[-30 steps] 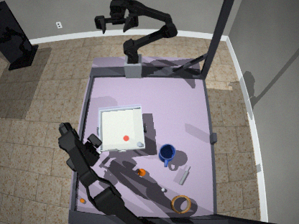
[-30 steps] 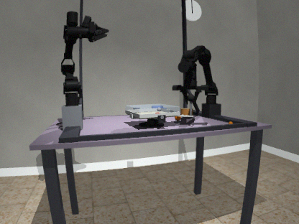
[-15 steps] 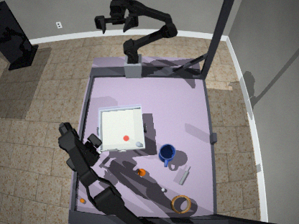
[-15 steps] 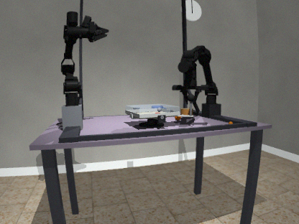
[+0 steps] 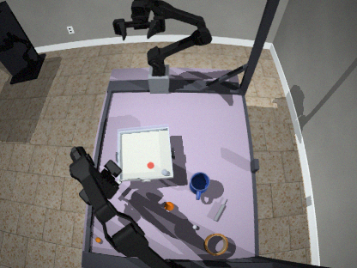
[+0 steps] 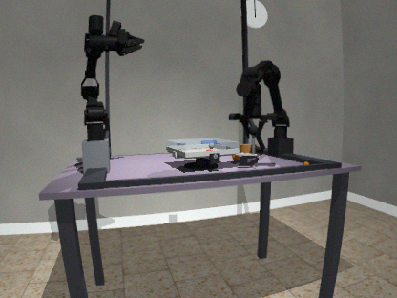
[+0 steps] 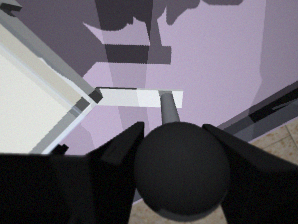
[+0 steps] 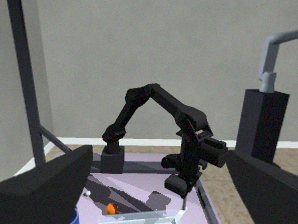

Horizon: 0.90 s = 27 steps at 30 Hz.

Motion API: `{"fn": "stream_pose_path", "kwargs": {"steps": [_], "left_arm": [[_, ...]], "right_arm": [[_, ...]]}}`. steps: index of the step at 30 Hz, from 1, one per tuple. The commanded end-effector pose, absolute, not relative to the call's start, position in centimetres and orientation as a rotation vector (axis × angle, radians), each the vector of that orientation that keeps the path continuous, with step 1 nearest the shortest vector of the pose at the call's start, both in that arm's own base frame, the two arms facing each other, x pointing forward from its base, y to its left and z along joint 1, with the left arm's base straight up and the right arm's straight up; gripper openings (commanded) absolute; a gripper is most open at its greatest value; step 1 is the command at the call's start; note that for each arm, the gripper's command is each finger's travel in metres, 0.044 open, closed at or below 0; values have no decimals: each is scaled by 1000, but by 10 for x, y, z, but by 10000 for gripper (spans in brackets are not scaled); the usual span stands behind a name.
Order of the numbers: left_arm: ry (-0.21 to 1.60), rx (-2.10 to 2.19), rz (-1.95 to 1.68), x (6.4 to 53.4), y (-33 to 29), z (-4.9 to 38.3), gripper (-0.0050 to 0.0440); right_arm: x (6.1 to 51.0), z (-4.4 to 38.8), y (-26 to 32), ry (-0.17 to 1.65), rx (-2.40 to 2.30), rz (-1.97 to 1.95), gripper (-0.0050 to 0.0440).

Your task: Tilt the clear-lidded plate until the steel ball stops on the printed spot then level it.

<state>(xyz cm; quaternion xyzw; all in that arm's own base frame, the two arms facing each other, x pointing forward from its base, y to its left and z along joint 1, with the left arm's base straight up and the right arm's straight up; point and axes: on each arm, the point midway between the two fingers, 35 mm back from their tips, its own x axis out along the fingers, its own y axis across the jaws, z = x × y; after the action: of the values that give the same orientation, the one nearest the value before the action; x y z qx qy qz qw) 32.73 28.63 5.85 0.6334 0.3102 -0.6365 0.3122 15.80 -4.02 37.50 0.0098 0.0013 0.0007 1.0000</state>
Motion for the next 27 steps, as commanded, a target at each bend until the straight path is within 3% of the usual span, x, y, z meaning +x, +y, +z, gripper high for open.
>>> {"fn": "stream_pose_path", "kwargs": {"steps": [1, 27], "left_arm": [[830, 1724, -1639, 336, 290, 73, -50], [830, 1723, -1639, 337, 289, 75, -50]], "right_arm": [[158, 381, -39, 0, 0, 4, 400], [158, 381, -39, 0, 0, 4, 400]]}}
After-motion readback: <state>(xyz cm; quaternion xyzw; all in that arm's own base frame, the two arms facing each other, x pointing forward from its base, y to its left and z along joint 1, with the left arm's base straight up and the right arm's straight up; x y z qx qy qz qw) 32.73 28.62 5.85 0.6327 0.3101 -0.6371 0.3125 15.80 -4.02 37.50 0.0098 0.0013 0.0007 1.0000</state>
